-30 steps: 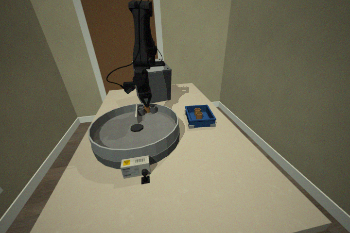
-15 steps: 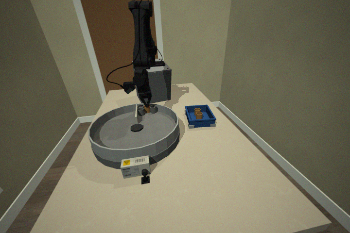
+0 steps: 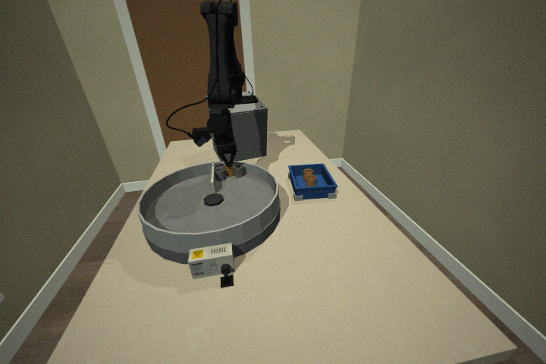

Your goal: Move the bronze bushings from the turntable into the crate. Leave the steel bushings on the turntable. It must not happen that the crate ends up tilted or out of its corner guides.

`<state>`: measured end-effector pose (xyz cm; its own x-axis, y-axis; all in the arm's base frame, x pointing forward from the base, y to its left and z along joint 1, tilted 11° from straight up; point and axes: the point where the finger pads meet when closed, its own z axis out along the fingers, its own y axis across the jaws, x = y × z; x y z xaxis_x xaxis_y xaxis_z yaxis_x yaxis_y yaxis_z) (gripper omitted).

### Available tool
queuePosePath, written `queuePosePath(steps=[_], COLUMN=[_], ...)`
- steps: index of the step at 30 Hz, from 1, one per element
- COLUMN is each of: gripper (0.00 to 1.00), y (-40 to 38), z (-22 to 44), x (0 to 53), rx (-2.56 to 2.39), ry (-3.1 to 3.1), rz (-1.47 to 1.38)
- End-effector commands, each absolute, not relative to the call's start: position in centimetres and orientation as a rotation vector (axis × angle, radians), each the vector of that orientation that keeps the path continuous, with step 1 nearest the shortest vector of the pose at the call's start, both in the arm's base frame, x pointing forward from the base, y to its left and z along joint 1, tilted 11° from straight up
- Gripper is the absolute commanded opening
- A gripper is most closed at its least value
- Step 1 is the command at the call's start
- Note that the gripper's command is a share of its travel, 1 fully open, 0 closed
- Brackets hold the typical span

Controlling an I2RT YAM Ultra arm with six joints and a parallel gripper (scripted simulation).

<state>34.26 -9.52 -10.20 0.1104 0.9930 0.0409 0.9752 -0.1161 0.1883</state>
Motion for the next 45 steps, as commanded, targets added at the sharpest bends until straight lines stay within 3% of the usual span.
queuePosePath(steps=[1,45], gripper=[0.13,0.13], y=[-10.13,-10.12], z=[-9.26,-9.51], x=[34.39,33.83], rx=[2.244,2.246], ry=[1.984,1.987], rz=[0.234,0.232])
